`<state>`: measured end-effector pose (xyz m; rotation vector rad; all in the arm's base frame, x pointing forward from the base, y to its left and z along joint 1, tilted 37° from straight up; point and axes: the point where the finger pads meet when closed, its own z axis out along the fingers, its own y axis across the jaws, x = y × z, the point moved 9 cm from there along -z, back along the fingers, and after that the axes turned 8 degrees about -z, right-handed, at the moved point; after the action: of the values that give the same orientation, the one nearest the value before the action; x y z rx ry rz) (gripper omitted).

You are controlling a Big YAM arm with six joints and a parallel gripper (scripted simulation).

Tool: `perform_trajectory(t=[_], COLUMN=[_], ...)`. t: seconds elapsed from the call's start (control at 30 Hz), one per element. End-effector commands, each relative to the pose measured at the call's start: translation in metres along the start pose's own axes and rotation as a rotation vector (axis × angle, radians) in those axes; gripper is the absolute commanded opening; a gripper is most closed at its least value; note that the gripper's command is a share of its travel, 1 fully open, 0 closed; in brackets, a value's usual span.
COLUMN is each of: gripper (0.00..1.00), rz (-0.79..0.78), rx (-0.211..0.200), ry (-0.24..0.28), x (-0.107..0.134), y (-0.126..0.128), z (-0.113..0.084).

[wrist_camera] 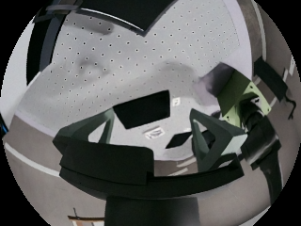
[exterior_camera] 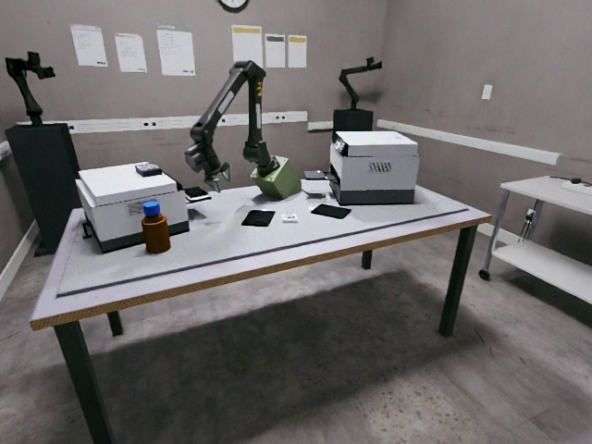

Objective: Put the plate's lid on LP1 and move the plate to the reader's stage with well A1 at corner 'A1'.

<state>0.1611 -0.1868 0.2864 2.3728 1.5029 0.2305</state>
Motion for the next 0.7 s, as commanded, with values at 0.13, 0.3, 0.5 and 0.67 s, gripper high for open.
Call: perform_trajectory(t=[0.13,0.3,0.5,0.67], gripper=[1.00,1.00,1.00,1.00], rz=[0.210,0.305,0.336,0.410], rx=[-0.129,-0.162,-0.166,-0.228], ry=[-0.066,-0.084,-0.086,-0.119], x=[-0.027,-0.040,-0.055,-0.069], y=[-0.001,-0.006,-0.014,-0.018], z=[-0.029,-0.033,-0.041,-0.056])
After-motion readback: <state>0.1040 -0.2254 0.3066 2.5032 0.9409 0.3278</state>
